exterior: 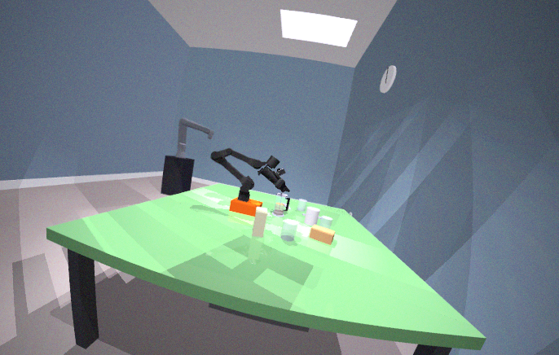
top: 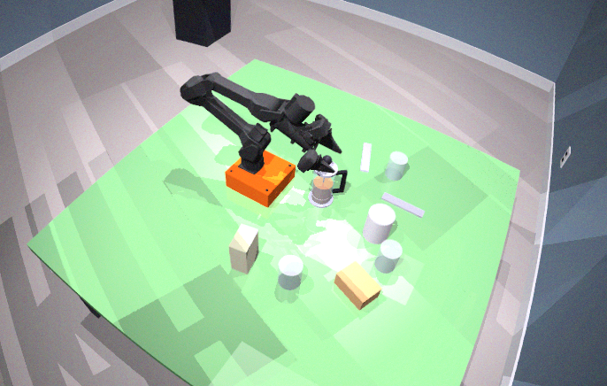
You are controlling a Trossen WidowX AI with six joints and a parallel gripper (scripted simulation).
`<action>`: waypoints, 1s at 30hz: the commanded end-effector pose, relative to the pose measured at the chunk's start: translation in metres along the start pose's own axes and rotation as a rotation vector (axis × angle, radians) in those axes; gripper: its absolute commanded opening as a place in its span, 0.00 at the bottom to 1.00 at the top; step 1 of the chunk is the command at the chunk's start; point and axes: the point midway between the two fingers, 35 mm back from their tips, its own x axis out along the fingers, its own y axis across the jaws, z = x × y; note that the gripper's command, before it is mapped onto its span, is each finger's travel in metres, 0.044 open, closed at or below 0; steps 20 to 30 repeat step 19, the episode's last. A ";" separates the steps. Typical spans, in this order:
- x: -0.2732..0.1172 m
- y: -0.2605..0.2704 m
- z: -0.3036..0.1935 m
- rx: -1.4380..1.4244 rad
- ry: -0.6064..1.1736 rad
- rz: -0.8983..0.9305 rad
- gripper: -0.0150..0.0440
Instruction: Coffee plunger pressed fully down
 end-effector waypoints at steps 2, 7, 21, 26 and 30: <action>-0.011 -0.001 0.015 0.001 -0.001 0.000 1.00; -0.048 -0.002 0.048 0.005 0.010 -0.002 1.00; -0.061 -0.001 0.055 0.007 0.014 -0.002 1.00; -0.061 -0.001 0.055 0.007 0.014 -0.002 1.00; -0.061 -0.001 0.055 0.007 0.014 -0.002 1.00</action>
